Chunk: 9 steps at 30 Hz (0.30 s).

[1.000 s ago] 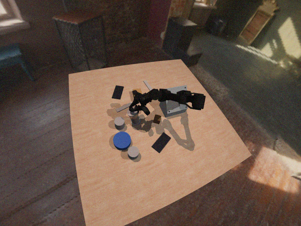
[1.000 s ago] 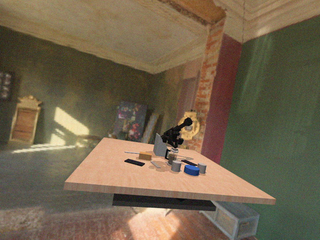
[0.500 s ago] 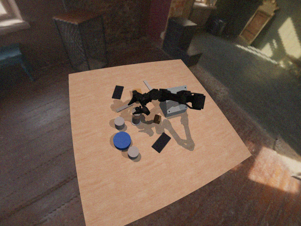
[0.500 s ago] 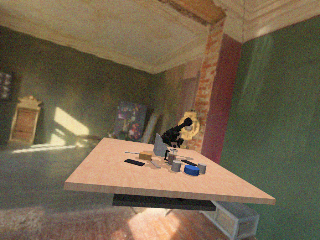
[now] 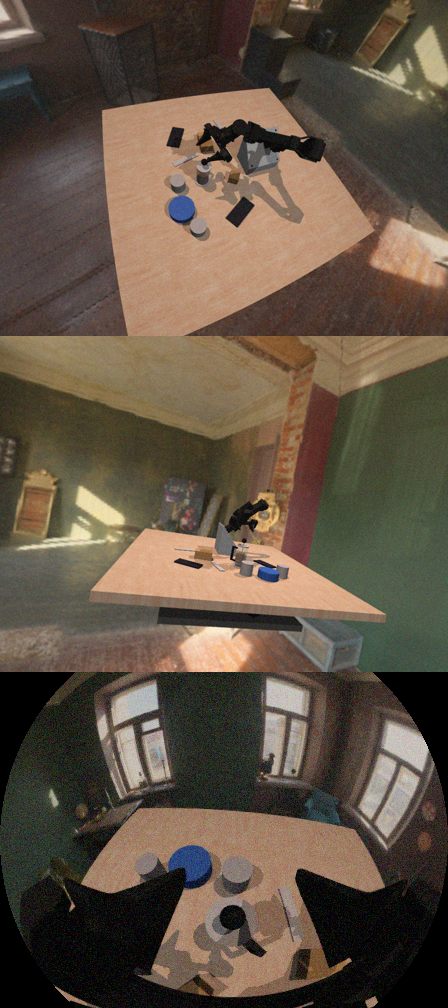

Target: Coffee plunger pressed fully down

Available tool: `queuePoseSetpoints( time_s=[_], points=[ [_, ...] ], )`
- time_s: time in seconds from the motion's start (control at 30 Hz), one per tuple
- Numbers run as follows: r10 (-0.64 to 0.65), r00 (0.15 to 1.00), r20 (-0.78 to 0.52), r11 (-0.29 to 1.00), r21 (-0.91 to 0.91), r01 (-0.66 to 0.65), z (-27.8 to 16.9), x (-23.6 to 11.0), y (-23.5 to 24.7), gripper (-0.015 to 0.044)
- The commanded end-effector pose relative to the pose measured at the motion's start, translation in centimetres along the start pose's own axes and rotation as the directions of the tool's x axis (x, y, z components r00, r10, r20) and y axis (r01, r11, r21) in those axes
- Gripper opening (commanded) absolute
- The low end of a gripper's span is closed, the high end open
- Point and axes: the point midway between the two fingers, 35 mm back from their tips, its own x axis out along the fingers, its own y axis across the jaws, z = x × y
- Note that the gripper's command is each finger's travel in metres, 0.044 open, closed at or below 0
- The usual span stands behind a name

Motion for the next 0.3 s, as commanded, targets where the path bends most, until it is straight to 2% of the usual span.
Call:
queuePoseSetpoints(
  time_s=[0.0, 0.27],
  points=[
    [0.006, 1.000, -0.007, 1.000, 0.003, -0.006, 0.58, -1.80, 0.42, 0.0440],
    [0.006, 1.000, -0.007, 1.000, 0.003, -0.006, 0.52, -1.77, 0.38, 0.0440]
  ],
)
